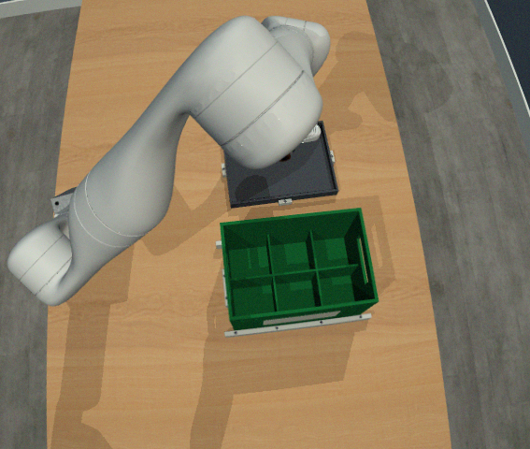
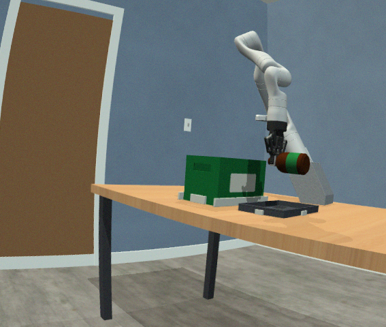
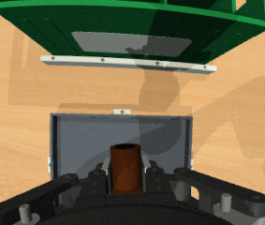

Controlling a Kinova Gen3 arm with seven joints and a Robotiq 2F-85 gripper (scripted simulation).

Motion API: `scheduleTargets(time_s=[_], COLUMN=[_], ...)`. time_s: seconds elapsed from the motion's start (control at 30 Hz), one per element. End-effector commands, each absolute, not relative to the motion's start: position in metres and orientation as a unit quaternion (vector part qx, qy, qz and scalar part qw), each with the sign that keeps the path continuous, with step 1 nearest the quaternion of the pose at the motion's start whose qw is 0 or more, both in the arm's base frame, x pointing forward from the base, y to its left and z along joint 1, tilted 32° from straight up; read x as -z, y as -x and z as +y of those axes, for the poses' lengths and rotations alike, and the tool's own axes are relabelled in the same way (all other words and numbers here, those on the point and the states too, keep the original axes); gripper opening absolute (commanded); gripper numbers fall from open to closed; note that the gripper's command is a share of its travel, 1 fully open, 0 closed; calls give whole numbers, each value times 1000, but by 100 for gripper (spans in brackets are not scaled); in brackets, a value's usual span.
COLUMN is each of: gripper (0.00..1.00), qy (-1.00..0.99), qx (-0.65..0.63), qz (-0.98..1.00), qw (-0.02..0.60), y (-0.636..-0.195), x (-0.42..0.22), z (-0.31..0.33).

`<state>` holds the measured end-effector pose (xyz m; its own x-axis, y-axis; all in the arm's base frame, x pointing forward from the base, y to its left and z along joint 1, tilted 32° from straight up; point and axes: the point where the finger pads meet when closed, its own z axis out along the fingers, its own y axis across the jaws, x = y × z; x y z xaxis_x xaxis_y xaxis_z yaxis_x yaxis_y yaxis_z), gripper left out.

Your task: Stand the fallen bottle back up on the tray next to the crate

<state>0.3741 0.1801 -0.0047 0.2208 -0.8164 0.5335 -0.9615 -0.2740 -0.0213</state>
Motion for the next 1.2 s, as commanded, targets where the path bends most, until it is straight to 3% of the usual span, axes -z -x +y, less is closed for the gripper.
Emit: scheduleTargets(time_s=[0.0, 1.17], gripper=[0, 0], qy=[-766, -766], qx=[-228, -228], qz=[-581, -581], qw=[156, 156], y=[-375, -371], x=[0, -18], z=[184, 195])
